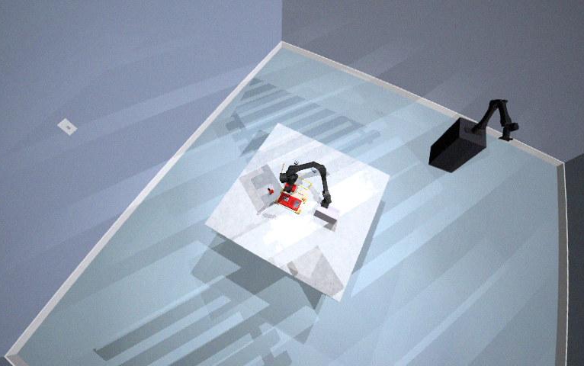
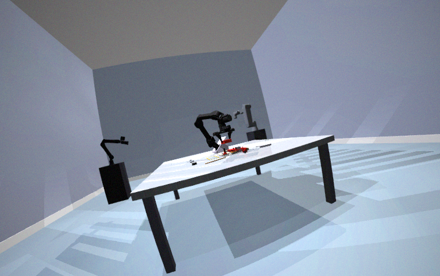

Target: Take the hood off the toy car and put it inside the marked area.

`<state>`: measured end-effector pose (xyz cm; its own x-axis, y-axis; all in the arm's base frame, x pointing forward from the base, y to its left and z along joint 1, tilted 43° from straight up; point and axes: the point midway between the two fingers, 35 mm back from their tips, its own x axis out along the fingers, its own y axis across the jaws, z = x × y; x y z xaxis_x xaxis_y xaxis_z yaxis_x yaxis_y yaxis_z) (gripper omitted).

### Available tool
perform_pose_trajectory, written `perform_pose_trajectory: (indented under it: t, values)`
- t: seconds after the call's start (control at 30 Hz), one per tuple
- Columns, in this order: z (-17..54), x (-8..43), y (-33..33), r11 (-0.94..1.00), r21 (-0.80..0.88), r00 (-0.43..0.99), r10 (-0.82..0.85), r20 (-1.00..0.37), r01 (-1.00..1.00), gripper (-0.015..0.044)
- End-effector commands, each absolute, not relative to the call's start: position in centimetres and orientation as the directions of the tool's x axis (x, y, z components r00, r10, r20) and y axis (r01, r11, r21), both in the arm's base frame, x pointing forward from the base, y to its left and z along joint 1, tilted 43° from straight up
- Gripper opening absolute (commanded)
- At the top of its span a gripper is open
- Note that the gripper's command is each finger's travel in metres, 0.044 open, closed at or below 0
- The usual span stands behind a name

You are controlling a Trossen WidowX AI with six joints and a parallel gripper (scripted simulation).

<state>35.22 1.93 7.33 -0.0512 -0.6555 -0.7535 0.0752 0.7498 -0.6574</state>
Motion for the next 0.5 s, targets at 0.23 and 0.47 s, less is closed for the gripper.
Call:
perform_pose_trajectory:
  t: [0.23, 0.47]
  values:
    - [11.4, 33.3, -2.3, 0.744, -0.664, -0.054, -0.662, -0.748, 0.072, 0.0]
    - [13.8, 31.6, -5.0, 0.74, -0.669, -0.057, -0.666, -0.743, 0.072, 0.0]
